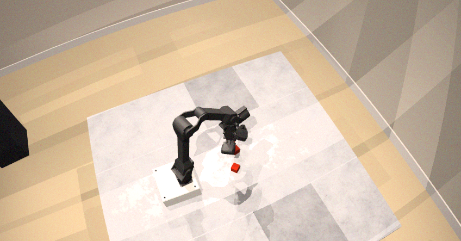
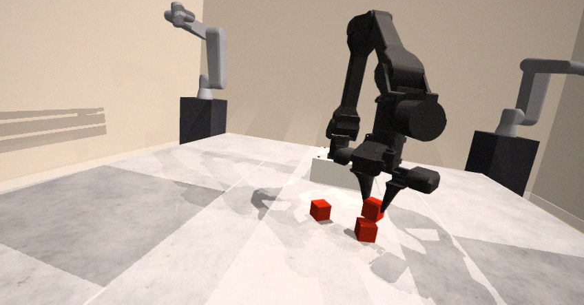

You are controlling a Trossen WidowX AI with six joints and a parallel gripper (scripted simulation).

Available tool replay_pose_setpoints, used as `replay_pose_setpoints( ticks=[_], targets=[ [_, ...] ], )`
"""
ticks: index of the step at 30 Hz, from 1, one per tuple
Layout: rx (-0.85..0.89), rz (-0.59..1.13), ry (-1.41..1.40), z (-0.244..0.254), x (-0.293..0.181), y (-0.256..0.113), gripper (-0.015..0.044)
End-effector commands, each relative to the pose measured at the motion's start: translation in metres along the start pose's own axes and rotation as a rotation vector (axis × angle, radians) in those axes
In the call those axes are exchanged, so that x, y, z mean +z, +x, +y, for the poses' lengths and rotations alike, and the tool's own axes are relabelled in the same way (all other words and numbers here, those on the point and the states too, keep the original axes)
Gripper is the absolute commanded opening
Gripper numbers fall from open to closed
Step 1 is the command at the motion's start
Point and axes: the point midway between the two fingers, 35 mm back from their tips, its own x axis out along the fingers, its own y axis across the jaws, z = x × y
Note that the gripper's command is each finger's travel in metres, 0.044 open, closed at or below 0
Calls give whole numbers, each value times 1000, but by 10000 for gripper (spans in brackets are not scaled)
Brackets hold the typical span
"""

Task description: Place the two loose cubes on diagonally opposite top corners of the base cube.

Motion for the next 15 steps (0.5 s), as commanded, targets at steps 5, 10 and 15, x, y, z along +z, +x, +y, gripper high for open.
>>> replay_pose_setpoints(
  ticks=[5,10,15],
  targets=[
    [1,5,4,1,-1,3,105],
    [1,5,4,1,-1,4,105],
    [1,5,4,1,-1,4,105]
  ],
)
